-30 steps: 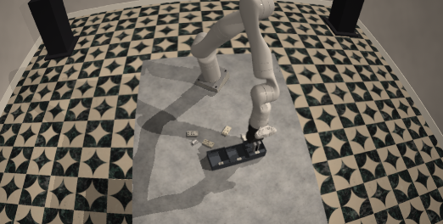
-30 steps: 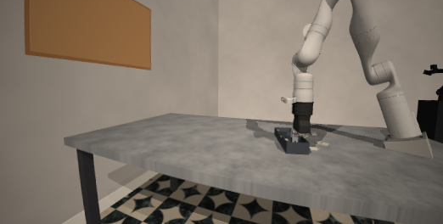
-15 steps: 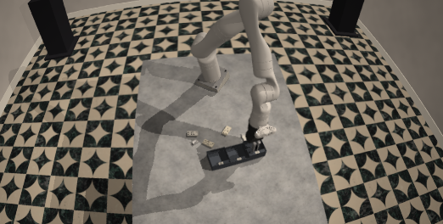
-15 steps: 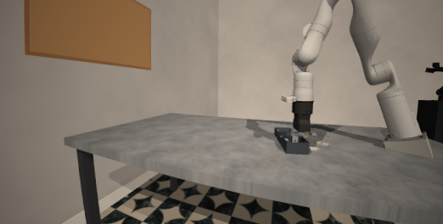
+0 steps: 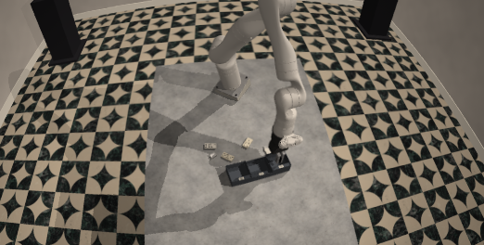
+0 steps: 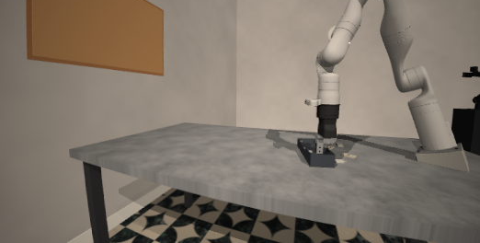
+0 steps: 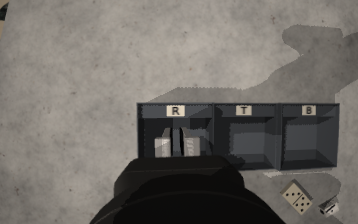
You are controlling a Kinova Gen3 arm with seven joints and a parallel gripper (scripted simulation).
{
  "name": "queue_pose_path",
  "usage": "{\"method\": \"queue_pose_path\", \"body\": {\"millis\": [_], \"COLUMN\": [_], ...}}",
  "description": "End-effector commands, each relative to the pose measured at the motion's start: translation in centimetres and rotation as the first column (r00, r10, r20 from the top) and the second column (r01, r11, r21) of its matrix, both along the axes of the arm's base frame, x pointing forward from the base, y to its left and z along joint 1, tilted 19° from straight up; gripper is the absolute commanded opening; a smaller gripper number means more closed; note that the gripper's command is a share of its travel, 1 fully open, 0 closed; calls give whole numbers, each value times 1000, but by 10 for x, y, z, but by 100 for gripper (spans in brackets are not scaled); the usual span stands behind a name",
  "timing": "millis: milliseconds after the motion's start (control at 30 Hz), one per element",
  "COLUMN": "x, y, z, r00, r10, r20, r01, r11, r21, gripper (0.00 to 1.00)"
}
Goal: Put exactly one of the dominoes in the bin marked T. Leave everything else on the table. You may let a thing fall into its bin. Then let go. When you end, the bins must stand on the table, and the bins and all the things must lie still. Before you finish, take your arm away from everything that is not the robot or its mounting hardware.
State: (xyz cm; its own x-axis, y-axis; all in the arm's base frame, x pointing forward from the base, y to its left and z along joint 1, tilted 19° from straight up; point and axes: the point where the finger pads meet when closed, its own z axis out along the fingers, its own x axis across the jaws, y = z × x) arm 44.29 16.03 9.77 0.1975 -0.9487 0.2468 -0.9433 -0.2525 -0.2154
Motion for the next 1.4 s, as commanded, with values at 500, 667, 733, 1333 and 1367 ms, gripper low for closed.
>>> {"method": "queue_pose_path", "body": {"millis": [500,667,733,1333,1367], "x": [-10,-12,-17,-44,-44], "y": [10,12,15,34,34], "z": [36,43,59,155,155], "r00": [1000,1000,1000,1000,1000], "r10": [6,6,6,6,6], "r20": [3,3,3,3,3], "r01": [-6,-6,-6,-6,-6], "r11": [1000,1000,1000,1000,1000], "r21": [5,5,5,5,5], "gripper": [31,31,31,31,31]}}
